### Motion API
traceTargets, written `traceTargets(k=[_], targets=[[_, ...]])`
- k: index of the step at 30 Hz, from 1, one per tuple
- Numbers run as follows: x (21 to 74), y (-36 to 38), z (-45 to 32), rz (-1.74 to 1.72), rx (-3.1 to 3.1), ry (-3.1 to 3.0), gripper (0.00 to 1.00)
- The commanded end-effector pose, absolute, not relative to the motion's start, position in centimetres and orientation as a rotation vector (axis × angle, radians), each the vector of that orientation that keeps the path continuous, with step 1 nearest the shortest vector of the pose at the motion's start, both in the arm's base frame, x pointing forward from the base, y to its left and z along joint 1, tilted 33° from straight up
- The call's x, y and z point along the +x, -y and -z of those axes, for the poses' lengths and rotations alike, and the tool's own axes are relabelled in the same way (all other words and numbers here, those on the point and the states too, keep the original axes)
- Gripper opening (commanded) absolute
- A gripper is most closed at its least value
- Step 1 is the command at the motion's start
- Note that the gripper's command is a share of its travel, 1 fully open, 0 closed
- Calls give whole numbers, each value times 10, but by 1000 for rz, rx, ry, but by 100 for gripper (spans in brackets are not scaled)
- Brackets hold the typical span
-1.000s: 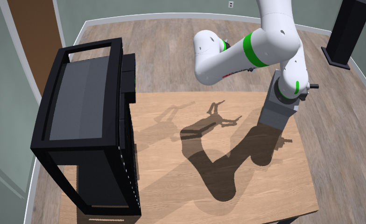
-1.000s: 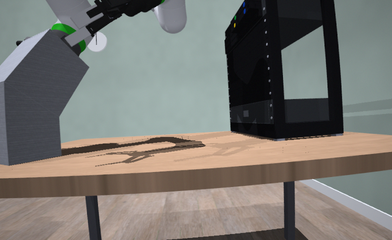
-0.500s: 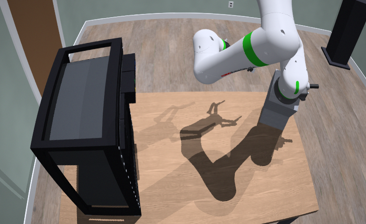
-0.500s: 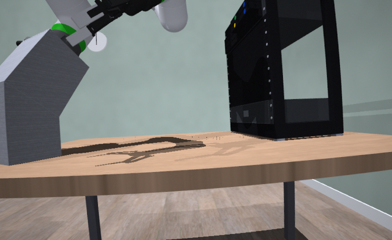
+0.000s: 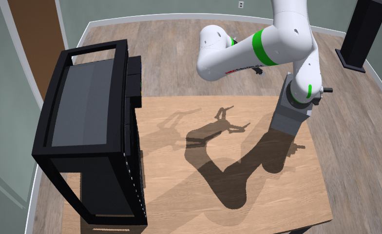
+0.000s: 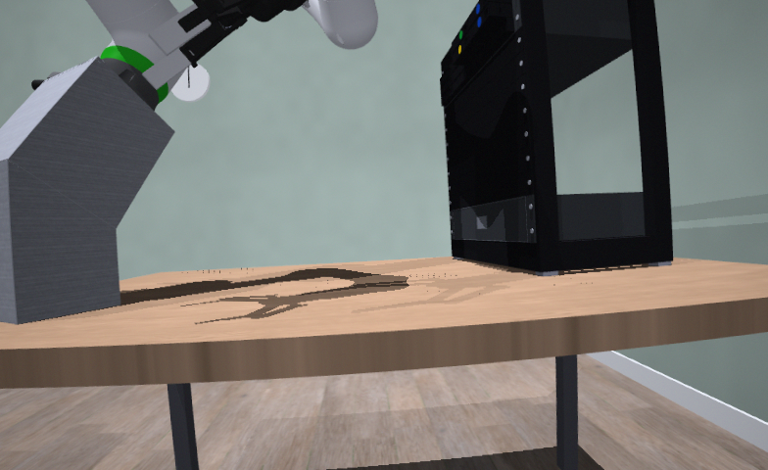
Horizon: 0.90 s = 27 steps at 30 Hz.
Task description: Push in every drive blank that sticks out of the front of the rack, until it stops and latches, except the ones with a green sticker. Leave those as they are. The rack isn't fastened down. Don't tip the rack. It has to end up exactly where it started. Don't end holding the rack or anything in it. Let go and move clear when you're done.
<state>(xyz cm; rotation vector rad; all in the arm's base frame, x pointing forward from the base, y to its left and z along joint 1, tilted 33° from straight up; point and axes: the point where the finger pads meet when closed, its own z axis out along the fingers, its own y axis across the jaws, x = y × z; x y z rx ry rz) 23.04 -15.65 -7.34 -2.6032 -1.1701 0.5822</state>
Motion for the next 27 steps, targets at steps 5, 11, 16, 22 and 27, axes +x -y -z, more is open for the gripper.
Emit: traceTargets(k=[5,11,16,22,27], targets=[[237,152,64,-531,-2589,1106,100],[247,147,51,-467,-2565,1003,100],[257,141,36,-399,-2536,893,100],[268,135,22,-334,-2502,791,100],[283,126,1,-241,-2446,644,100]])
